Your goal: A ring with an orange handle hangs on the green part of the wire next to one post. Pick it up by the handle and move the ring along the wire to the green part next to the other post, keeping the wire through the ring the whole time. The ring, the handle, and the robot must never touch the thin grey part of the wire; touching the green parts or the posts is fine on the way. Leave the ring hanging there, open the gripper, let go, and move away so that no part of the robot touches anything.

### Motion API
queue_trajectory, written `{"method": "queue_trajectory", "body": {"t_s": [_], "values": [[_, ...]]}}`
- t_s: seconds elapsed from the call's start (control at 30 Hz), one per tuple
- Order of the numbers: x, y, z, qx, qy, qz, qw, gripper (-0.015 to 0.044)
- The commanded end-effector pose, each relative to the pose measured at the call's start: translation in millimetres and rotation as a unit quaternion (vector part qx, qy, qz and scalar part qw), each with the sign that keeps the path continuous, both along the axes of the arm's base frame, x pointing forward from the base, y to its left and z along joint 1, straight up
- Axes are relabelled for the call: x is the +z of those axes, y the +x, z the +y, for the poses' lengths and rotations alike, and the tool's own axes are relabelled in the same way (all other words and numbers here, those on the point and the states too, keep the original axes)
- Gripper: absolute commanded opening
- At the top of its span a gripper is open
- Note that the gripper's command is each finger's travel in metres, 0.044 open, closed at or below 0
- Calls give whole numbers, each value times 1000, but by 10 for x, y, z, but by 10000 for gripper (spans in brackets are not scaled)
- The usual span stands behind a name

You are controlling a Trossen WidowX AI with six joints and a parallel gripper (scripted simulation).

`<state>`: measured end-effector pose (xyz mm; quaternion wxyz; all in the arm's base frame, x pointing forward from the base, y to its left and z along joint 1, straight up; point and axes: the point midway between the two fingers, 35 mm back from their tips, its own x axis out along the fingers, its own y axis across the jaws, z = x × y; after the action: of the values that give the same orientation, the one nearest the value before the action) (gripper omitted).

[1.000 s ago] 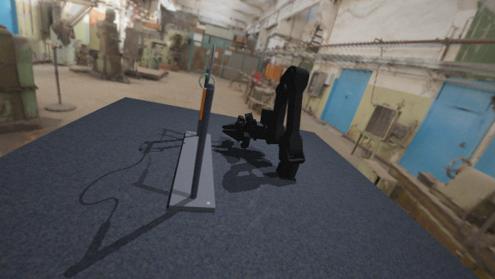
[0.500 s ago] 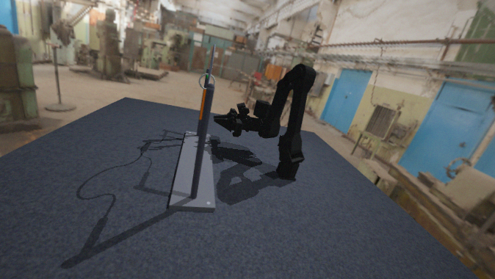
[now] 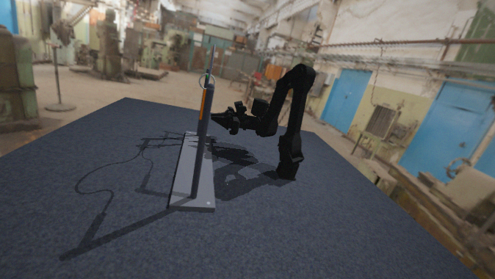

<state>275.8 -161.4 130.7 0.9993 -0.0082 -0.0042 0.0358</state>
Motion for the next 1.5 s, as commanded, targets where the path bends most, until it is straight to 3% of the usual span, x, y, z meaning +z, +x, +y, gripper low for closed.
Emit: {"method": "queue_trajectory", "body": {"t_s": [0.0, 1.47], "values": [[18, 82, -23, -1, -1, -2, 1000, 160], [40, 662, 44, -1, 0, -5, 1000, 160]]}}
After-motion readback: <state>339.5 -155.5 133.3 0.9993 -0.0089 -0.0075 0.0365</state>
